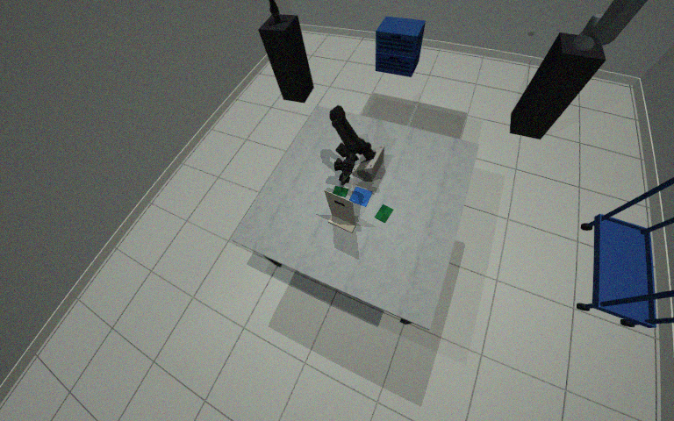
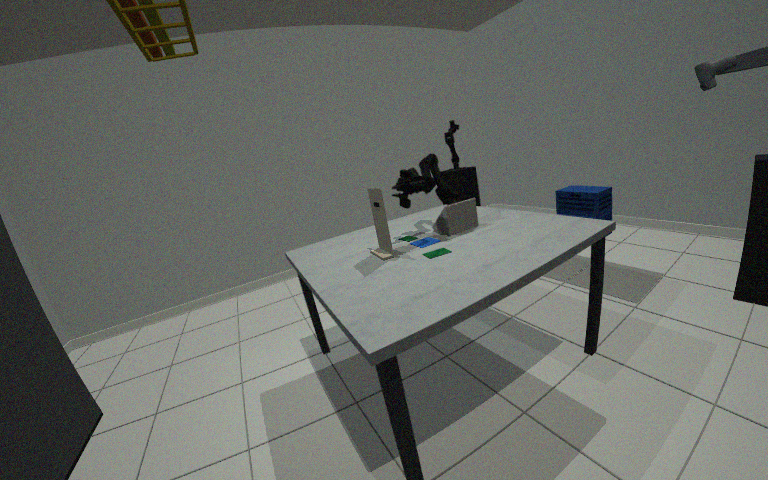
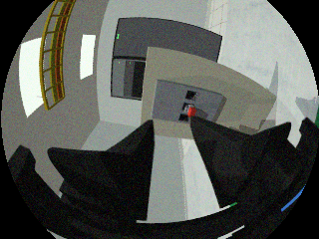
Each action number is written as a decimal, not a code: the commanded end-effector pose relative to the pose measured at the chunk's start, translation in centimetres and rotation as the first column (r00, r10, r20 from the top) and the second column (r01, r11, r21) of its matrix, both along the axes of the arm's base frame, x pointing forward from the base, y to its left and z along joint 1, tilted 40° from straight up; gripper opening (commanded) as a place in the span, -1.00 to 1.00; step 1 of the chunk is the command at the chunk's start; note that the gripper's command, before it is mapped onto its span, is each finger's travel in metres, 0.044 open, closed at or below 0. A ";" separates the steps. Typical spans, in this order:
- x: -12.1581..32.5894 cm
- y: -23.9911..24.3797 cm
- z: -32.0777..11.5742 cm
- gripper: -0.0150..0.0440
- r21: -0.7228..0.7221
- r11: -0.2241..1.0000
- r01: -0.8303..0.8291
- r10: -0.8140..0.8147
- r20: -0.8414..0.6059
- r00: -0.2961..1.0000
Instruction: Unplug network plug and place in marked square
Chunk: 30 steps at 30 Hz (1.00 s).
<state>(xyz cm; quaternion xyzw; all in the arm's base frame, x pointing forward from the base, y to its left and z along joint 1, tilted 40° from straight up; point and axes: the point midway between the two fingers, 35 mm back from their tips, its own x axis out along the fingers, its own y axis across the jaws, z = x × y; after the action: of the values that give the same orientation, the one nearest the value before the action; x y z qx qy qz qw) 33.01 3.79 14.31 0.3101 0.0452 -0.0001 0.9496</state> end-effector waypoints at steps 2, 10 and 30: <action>-1.5 0.3 -2.7 0.04 0.113 0.994 0.015 -0.011 -0.032 0.999; -3.8 0.4 -5.1 0.04 0.241 0.970 0.037 -0.021 -0.066 0.998; 2.1 -0.6 -4.8 0.04 0.241 0.970 0.036 -0.021 -0.062 0.998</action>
<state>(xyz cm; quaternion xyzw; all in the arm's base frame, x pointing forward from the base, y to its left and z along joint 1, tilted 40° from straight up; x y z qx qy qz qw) 34.33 3.30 9.59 0.4259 0.0666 -0.0189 0.9021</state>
